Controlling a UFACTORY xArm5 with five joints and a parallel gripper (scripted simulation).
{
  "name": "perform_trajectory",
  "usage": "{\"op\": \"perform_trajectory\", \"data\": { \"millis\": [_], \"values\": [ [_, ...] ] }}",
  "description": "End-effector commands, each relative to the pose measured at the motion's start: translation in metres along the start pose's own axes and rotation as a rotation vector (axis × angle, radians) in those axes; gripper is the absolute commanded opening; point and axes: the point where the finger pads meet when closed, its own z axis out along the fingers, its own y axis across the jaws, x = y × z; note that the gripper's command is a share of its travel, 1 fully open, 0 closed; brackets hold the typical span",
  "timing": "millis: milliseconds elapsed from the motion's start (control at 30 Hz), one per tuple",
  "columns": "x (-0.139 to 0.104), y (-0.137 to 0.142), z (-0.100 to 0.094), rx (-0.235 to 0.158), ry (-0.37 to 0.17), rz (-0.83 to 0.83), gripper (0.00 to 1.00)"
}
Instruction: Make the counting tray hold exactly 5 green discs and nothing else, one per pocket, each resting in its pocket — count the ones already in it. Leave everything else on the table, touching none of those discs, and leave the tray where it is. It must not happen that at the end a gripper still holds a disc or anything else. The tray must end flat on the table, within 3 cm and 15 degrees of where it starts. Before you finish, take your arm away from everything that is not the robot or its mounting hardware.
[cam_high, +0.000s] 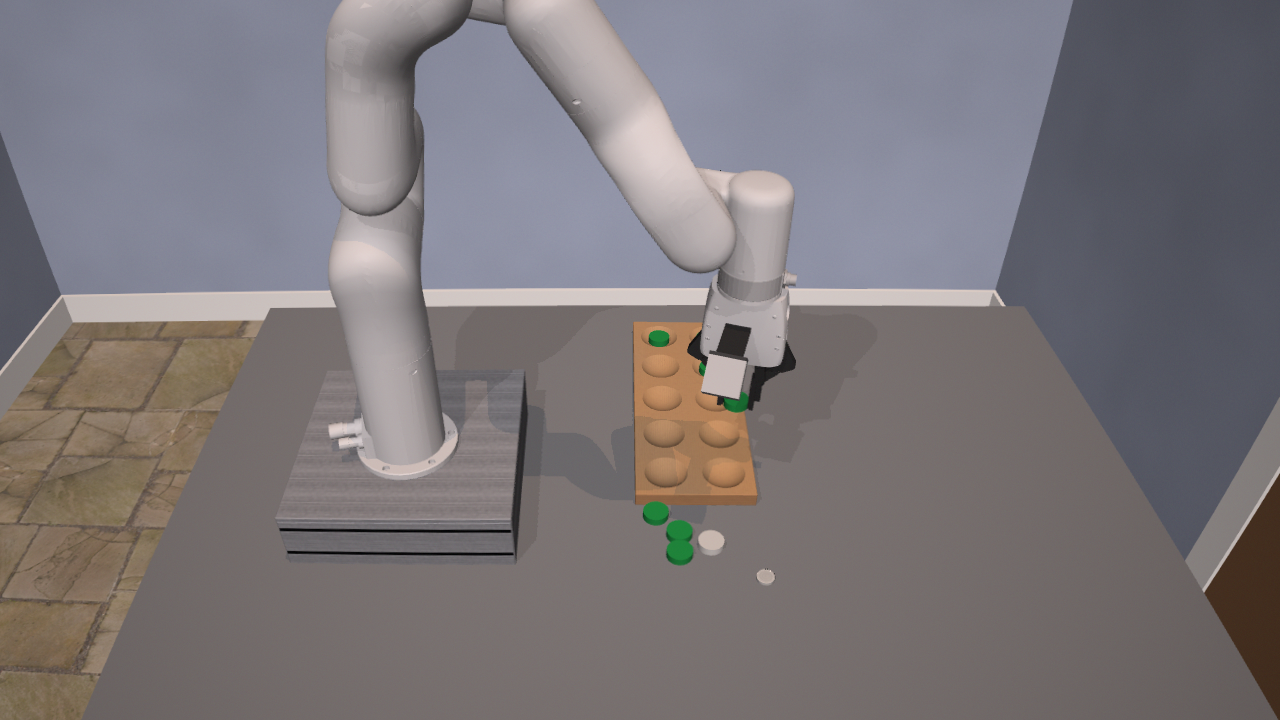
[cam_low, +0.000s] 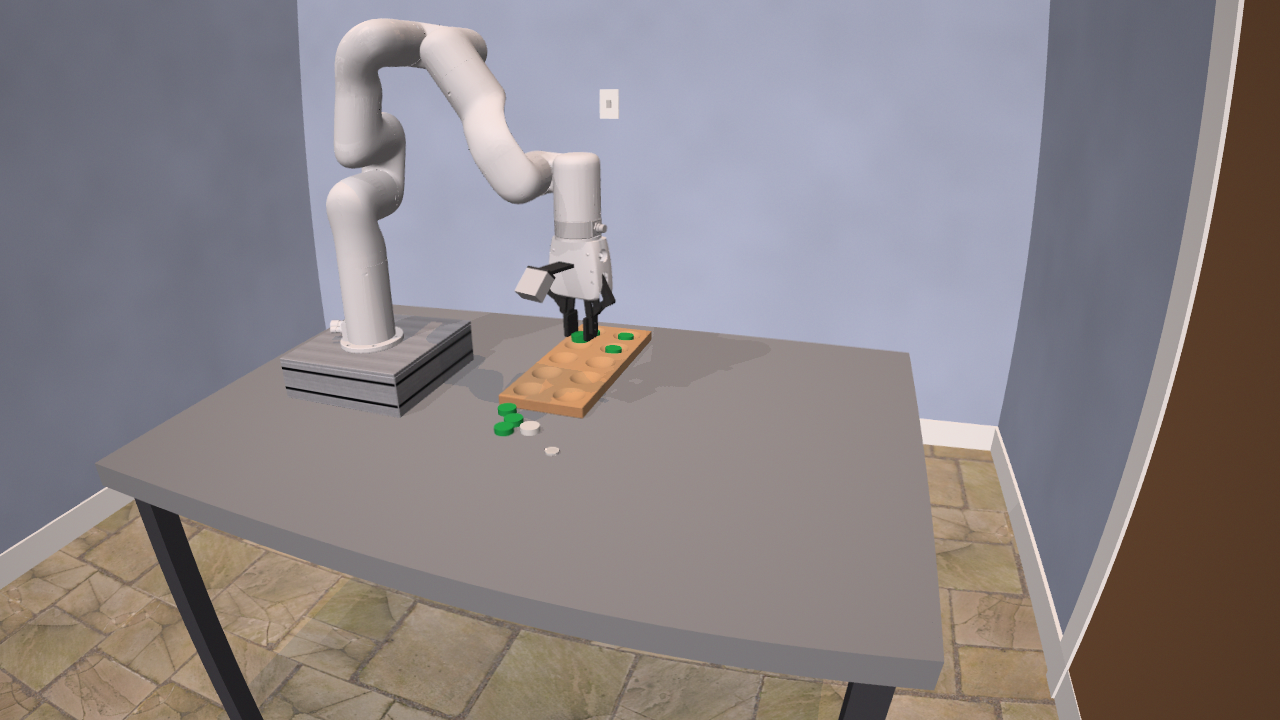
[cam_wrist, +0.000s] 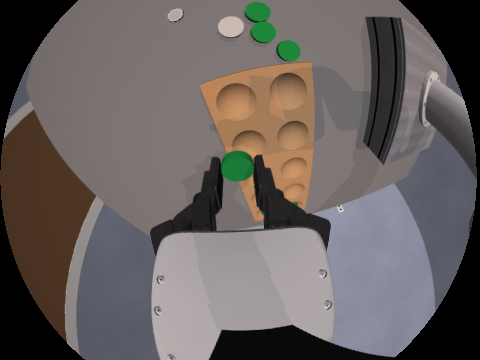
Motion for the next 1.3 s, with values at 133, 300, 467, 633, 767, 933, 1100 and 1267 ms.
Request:
{"op": "perform_trajectory", "data": {
  "millis": [133,300,467,633,767,933,1100,1267],
  "values": [
    [-0.070,0.018,-0.005,0.001,0.000,0.004,0.00],
    [-0.098,0.031,-0.007,0.001,0.001,0.004,0.00],
    [-0.110,0.037,-0.007,0.001,0.001,0.004,0.00],
    [-0.110,0.037,0.024,0.001,0.001,0.004,0.00],
    [-0.110,0.036,0.055,0.001,0.001,0.004,0.00],
    [-0.110,0.037,0.074,0.001,0.001,0.004,0.00],
    [-0.110,0.037,0.078,0.001,0.001,0.004,0.00],
    [-0.110,0.037,0.083,0.001,0.001,0.004,0.00]
  ]
}}
